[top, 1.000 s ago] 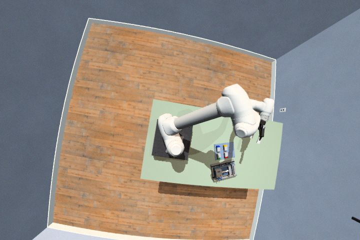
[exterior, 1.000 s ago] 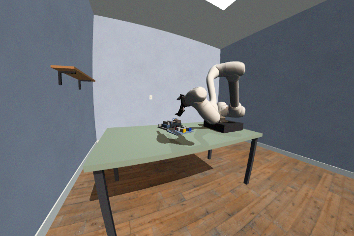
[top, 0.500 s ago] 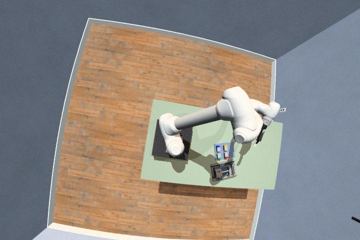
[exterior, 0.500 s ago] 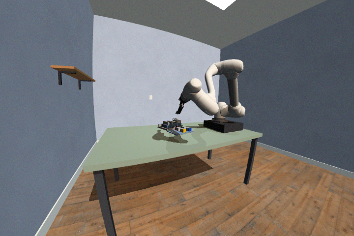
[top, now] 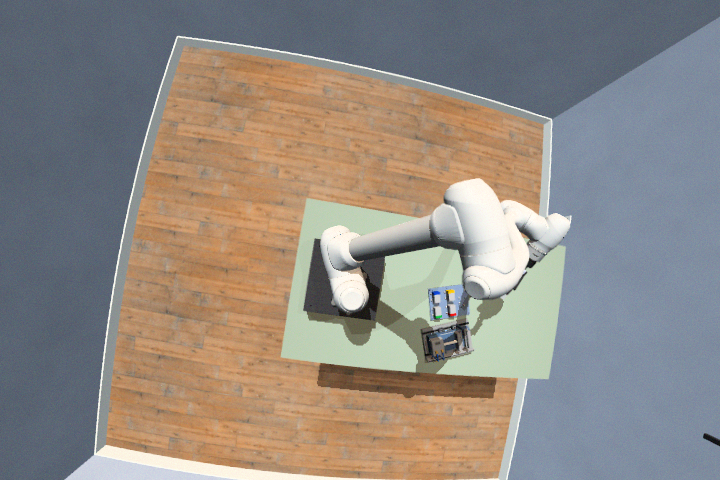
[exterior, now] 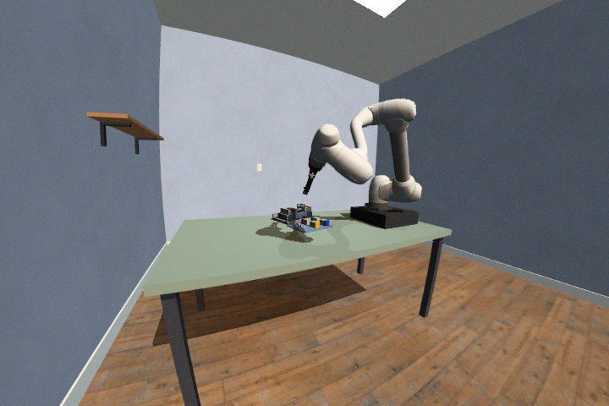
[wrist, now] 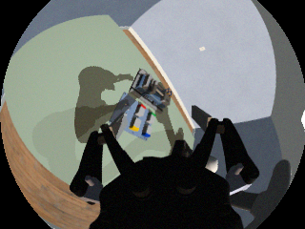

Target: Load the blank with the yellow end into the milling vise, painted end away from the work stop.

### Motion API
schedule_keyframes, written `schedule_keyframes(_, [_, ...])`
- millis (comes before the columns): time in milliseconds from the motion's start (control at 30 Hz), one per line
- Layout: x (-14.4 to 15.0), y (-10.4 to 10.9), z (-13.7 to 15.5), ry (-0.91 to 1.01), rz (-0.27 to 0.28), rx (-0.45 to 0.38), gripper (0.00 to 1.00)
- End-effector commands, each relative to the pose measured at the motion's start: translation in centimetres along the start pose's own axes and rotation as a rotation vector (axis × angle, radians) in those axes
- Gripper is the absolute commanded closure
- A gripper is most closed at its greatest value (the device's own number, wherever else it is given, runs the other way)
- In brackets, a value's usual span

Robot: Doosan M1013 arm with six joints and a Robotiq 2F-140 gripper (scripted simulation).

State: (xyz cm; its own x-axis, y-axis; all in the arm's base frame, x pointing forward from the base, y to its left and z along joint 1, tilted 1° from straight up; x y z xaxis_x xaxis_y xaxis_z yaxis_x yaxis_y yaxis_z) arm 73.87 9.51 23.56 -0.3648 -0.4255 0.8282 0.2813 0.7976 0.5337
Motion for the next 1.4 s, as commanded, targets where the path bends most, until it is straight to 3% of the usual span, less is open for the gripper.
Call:
schedule_keyframes(0, [0.4, -0.3, 0.1, -0.016, -0.021, -0.013, 0.0])
schedule_keyframes(1367, [7.6, -6.8, 2.3, -0.311, -0.398, -0.253, 0.0])
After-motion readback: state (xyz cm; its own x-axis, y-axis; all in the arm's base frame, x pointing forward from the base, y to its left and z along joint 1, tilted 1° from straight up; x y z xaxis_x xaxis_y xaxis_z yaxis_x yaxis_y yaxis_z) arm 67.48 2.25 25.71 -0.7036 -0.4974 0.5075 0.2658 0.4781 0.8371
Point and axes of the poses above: the point where the finger pads meet when closed, its own y axis back along the fingers, its own x axis across the jaws, z = x × y, the point moved 5 cm from there along y, back along the fingers, and after that the axes turned 9 degrees about y, right-handed, at the moved point
